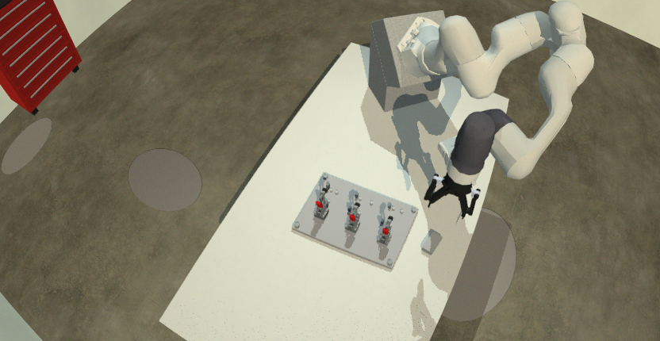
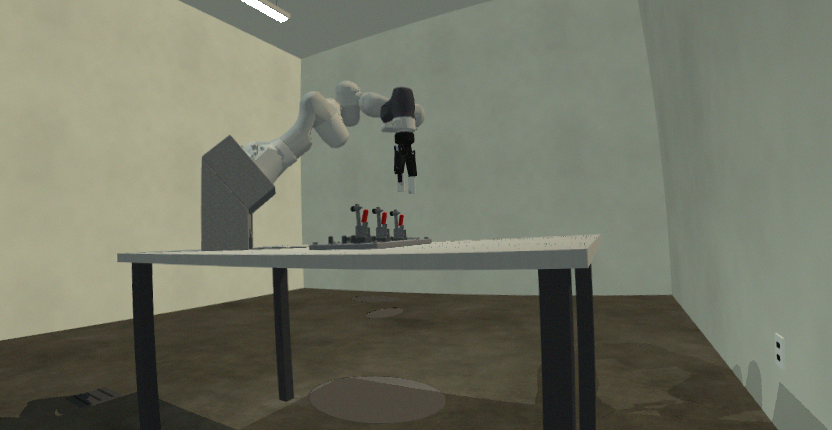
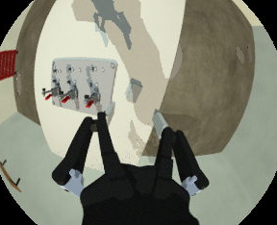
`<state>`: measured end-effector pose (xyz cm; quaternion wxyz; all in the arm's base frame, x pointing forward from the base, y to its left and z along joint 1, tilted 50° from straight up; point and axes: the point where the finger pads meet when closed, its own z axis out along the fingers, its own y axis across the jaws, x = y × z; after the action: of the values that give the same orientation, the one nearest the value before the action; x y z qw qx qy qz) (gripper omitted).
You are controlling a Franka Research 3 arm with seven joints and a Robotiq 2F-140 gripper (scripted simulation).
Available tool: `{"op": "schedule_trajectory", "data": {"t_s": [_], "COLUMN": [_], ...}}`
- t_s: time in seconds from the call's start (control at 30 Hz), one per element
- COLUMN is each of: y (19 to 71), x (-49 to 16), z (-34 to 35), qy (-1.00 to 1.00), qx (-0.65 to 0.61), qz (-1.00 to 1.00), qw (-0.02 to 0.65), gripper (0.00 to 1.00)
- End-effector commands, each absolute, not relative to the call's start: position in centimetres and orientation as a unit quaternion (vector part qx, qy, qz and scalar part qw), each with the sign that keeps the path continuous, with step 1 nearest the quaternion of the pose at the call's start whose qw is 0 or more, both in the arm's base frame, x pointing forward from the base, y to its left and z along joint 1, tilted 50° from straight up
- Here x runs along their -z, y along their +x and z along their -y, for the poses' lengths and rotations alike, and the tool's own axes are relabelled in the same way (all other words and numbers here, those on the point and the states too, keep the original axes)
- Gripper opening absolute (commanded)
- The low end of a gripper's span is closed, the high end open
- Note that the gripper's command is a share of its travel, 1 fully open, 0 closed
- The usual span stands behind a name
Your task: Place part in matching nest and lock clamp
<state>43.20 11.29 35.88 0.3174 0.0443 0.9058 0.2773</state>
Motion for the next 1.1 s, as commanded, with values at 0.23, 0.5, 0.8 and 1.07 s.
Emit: {"op": "schedule_trajectory", "data": {"t_s": [0.23,0.5,0.8,1.07], "y": [43.19,43.19,43.19,43.19], "x": [-35.98,-35.98,-35.99,-36.04], "z": [-11.41,-11.41,-11.42,-11.48], "qy": [0.087,0.142,0.142,0.142], "qx": [-0.293,-0.311,-0.311,-0.311], "qz": [-0.903,-0.896,-0.896,-0.896], "qw": [0.303,0.285,0.285,0.285], "gripper": [0.58,0.58,0.58,0.58]}}
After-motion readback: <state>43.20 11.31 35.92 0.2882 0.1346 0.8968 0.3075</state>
